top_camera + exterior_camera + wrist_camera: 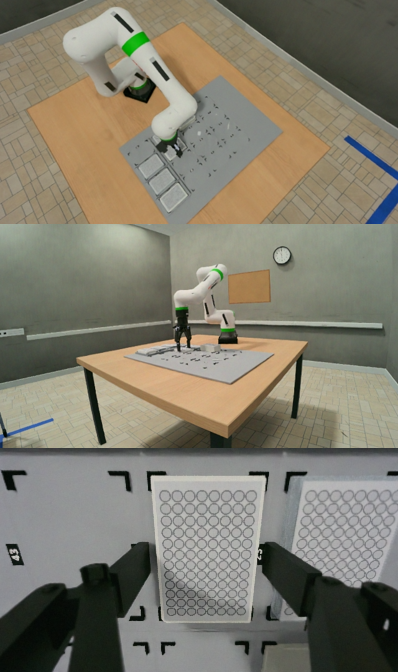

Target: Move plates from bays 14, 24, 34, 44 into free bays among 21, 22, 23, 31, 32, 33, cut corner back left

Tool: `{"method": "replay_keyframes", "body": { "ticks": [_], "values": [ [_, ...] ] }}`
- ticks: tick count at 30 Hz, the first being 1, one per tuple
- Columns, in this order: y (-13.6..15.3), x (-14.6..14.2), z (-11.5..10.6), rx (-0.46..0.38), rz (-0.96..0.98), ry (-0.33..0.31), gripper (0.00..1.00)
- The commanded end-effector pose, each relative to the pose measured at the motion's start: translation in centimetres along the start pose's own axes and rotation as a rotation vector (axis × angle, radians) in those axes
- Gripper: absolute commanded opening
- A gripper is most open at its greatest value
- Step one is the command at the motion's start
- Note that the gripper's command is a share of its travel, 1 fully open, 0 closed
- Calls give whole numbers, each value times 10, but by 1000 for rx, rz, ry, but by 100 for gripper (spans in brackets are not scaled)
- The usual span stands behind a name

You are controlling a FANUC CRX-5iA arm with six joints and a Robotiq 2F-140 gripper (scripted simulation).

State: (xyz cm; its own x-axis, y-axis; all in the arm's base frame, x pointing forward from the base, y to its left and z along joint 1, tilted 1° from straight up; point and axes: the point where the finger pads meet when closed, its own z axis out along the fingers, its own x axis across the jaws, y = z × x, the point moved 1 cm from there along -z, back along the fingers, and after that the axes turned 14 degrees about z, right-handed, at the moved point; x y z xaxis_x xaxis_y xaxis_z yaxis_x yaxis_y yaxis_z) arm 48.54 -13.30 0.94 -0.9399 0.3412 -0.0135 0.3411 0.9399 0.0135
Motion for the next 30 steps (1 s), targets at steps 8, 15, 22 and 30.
{"method": "replay_keyframes", "body": {
  "ticks": [8,15,22,30],
  "values": [
    [0,-1,-1,0,0,-2,70],
    [0,-1,-9,0,0,-2,70],
    [0,-1,-15,0,0,-2,70],
    [0,-1,-26,0,0,-2,70]
  ]
}}
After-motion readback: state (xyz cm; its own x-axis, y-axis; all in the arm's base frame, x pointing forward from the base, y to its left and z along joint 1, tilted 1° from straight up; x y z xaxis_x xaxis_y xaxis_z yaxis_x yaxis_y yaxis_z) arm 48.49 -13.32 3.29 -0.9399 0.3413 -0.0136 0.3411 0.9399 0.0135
